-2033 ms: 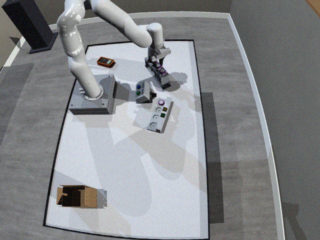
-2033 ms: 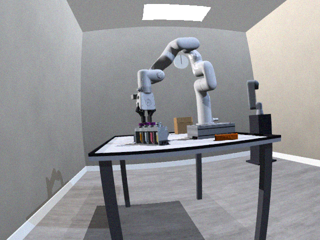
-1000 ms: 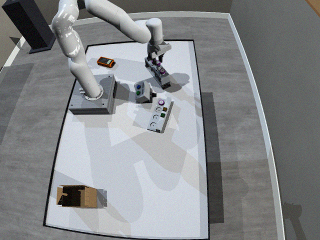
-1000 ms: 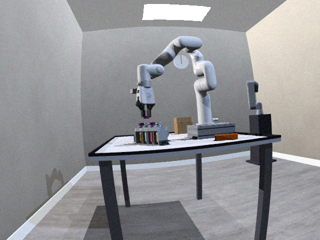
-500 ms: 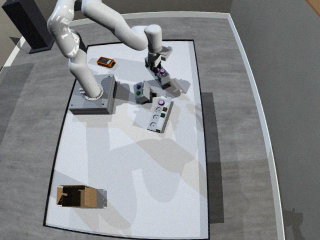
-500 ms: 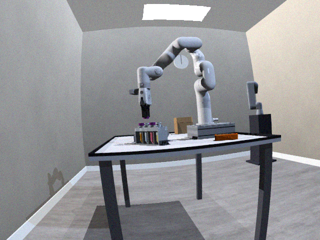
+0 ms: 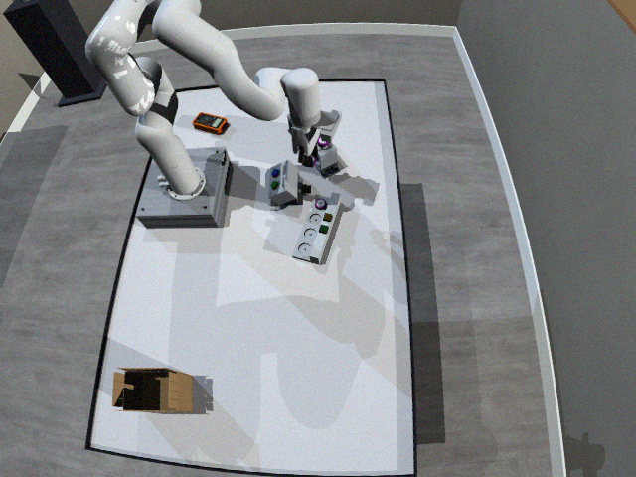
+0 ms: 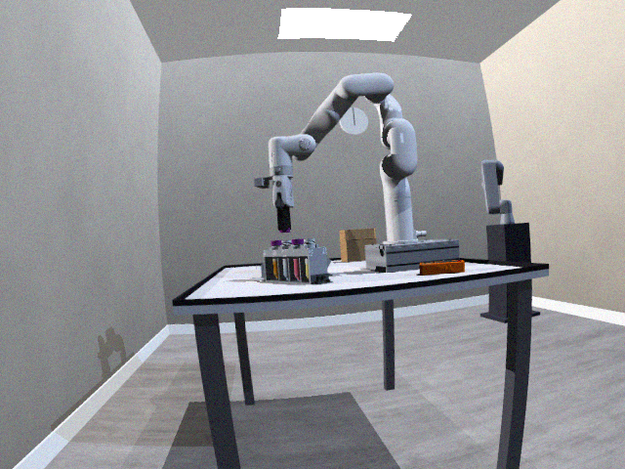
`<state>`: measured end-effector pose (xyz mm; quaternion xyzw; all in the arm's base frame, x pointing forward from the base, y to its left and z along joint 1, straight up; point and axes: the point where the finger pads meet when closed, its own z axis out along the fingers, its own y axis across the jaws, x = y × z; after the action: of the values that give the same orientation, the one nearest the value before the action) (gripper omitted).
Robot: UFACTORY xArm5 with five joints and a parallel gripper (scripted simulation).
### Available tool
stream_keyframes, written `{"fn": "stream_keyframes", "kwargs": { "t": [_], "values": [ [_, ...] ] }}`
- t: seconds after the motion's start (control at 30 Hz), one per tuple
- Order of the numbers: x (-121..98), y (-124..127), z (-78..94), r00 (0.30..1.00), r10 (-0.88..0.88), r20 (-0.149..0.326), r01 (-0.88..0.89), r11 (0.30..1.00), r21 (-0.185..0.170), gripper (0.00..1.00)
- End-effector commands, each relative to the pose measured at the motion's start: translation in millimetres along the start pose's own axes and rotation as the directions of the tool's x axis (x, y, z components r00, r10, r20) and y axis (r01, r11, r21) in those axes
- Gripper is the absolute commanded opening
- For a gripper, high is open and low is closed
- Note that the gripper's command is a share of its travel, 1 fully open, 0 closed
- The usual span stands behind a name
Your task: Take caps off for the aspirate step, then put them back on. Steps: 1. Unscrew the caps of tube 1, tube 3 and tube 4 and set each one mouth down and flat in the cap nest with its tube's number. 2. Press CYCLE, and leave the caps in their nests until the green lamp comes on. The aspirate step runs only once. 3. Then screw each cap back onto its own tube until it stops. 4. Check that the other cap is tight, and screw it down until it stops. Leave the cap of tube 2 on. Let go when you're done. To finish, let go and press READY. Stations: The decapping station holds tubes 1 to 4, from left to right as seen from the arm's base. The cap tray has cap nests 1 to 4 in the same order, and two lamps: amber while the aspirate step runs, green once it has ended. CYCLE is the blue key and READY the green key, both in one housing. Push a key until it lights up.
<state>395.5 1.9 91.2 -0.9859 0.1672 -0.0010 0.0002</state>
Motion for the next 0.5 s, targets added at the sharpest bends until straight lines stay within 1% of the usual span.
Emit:
{"fn": "stream_keyframes", "kwargs": {
  "t": [0.0, 0.03, 0.1, 0.2, 0.47],
  "values": [
    [10.8, 33.4, -1.3, 1.000, -0.005, -0.003, 0.005, 1.000, 0.006, 0.00],
    [12.2, 38.9, -1.3, 1.000, -0.005, -0.003, 0.005, 1.000, 0.006, 0.00],
    [12.2, 38.9, -1.3, 1.000, -0.005, -0.003, 0.005, 1.000, 0.006, 0.00],
    [18.6, 63.1, -1.2, 1.000, -0.005, -0.003, 0.005, 1.000, 0.006, 0.00],
    [29.8, 105.9, -0.9, 1.000, -0.005, -0.003, 0.005, 1.000, 0.006, 0.00]
  ]
}}
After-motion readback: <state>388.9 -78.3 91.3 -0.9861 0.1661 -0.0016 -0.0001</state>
